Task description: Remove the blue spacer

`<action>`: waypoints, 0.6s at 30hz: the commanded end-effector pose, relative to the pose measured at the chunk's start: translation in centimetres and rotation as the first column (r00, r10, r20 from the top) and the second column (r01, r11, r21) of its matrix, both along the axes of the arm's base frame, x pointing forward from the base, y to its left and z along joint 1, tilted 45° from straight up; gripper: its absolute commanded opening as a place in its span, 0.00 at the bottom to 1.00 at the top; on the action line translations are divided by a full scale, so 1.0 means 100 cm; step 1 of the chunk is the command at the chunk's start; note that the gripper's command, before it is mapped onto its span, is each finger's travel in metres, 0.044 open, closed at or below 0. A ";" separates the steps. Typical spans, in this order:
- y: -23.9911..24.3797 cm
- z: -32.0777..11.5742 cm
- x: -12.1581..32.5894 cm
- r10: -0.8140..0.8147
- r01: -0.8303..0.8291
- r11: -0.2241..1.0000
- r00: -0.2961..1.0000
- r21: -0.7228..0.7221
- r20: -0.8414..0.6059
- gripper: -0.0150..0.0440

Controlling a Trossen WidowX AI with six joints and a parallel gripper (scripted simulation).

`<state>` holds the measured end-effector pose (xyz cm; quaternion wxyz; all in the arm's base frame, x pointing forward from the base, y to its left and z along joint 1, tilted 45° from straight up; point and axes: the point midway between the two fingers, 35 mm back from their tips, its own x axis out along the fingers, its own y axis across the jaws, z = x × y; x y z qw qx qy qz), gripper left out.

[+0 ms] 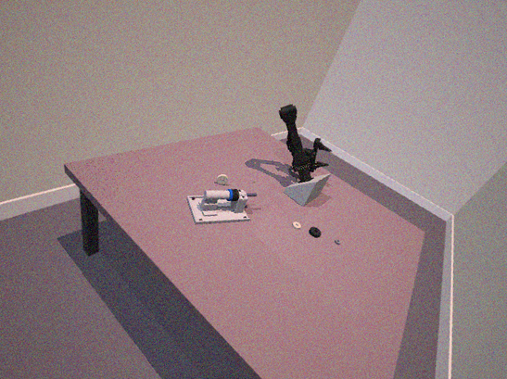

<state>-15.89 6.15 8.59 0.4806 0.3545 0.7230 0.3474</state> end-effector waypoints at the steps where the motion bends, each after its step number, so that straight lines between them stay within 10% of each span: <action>1: -0.001 0.000 0.000 0.001 -0.001 1.000 1.000 -0.002 -0.002 0.98; 18: -0.104 0.015 -0.043 0.031 -0.229 0.897 0.886 -0.378 -0.463 1.00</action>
